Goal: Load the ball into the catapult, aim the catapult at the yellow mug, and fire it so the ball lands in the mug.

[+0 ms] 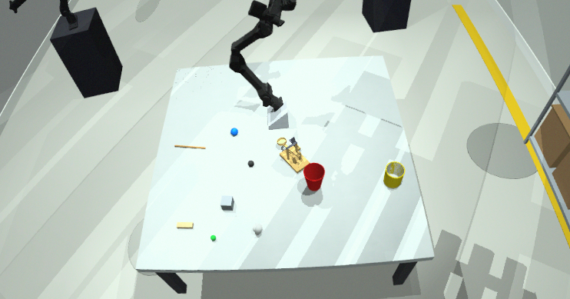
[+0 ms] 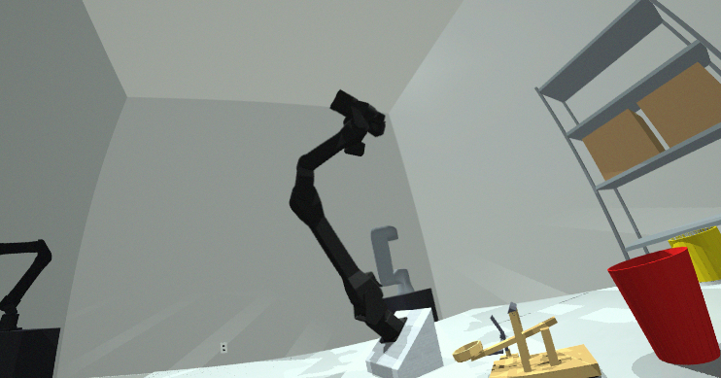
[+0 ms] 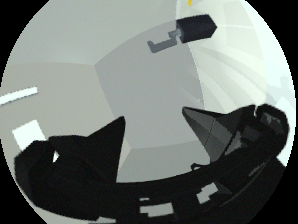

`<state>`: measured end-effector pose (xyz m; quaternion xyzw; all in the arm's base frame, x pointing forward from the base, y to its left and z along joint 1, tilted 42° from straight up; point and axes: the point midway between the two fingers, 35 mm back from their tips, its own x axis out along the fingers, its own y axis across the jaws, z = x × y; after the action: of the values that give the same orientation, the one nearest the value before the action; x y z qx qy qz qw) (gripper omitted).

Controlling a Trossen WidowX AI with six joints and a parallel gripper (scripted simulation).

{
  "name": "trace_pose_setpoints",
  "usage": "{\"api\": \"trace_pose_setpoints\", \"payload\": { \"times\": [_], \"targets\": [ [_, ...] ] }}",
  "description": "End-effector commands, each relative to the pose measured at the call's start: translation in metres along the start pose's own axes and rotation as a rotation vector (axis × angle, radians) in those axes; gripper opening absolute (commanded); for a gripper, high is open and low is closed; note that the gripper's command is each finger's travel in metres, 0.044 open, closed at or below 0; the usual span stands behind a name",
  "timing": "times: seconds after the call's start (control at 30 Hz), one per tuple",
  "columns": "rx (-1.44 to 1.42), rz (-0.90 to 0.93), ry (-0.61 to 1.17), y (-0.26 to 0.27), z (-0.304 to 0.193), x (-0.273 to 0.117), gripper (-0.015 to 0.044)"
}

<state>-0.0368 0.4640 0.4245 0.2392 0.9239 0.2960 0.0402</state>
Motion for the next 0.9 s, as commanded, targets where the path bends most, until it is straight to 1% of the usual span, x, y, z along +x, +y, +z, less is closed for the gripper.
{"api": "trace_pose_setpoints", "payload": {
  "times": [0.0, 0.03, 0.37, 0.87],
  "targets": [
    [-0.001, 0.002, -0.002, 0.0, 0.001, 0.0, 0.0426],
    [-0.002, 0.009, -0.007, 0.001, 0.002, -0.001, 0.044],
    [-0.048, 0.168, -0.16, 0.025, 0.05, -0.032, 0.044],
    [-0.114, 0.338, -0.487, 0.045, 0.135, -0.1, 0.044]
  ]
}}
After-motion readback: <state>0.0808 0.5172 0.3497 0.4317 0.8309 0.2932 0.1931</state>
